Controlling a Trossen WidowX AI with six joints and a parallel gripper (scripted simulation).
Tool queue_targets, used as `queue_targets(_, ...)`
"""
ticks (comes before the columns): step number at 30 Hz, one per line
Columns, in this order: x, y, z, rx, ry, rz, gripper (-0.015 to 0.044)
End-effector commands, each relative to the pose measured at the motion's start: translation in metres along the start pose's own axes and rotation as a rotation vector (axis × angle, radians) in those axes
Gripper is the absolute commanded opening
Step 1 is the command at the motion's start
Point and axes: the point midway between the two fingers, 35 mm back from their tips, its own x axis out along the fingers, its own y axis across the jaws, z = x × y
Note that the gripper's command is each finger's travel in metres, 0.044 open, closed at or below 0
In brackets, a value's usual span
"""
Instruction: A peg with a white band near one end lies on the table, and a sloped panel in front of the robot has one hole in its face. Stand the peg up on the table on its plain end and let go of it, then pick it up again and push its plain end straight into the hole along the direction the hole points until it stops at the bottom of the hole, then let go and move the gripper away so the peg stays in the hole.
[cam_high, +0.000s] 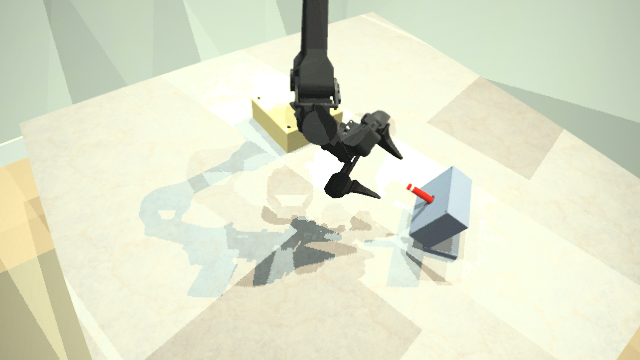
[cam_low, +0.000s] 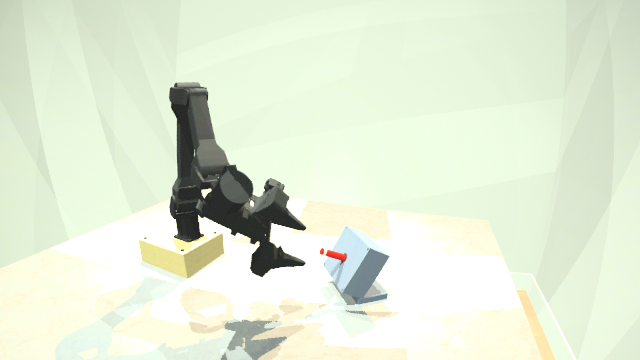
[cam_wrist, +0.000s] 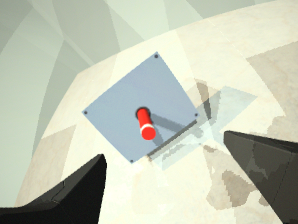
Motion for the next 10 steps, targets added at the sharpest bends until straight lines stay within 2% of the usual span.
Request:
queue_targets(1, -0.005, 0.0, 0.0, -0.003, -0.004, 0.005, 0.044)
queue_targets(10, -0.015, 0.0, 0.0, -0.002, -0.005, 0.004, 0.044)
